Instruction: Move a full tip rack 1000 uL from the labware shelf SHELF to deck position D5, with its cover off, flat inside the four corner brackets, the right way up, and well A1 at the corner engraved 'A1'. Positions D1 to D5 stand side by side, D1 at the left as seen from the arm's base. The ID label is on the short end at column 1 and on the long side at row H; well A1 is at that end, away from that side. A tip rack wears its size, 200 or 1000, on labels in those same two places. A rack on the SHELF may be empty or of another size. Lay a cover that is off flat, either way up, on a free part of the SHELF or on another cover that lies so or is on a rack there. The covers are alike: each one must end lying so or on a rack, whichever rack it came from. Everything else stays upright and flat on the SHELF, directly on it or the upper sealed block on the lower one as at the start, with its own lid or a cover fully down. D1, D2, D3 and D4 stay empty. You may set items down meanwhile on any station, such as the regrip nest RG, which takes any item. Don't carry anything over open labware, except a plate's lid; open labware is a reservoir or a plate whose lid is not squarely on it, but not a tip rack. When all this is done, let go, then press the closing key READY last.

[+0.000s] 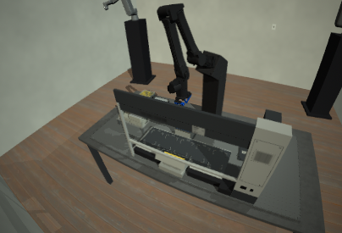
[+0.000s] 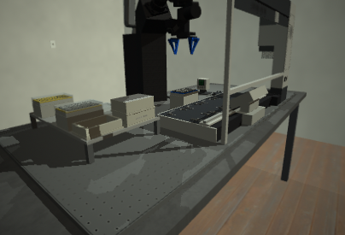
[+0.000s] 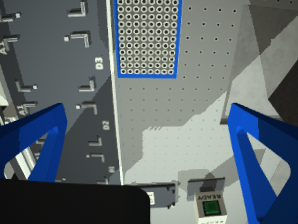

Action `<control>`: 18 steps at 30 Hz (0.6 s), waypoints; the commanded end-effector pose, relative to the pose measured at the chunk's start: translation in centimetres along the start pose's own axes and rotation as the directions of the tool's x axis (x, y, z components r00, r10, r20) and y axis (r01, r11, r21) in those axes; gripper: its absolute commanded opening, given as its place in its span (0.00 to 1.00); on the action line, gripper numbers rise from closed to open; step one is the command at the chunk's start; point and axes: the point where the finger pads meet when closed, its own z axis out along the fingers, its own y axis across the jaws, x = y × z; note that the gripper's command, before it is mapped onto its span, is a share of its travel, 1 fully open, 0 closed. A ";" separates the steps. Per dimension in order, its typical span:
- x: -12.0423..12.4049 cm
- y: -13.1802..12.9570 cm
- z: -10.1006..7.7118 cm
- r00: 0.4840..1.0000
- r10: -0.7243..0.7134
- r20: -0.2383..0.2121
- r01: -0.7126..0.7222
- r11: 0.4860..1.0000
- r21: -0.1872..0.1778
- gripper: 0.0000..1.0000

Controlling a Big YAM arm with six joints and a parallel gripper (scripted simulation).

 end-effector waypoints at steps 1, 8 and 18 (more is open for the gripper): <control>0.6 -0.5 -0.9 1.000 0.007 -0.009 -0.007 1.000 0.004 1.00; 0.5 -0.3 -2.0 1.000 0.007 -0.008 -0.007 1.000 0.001 1.00; 0.4 -0.1 -3.3 1.000 0.008 -0.007 -0.008 1.000 -0.002 1.00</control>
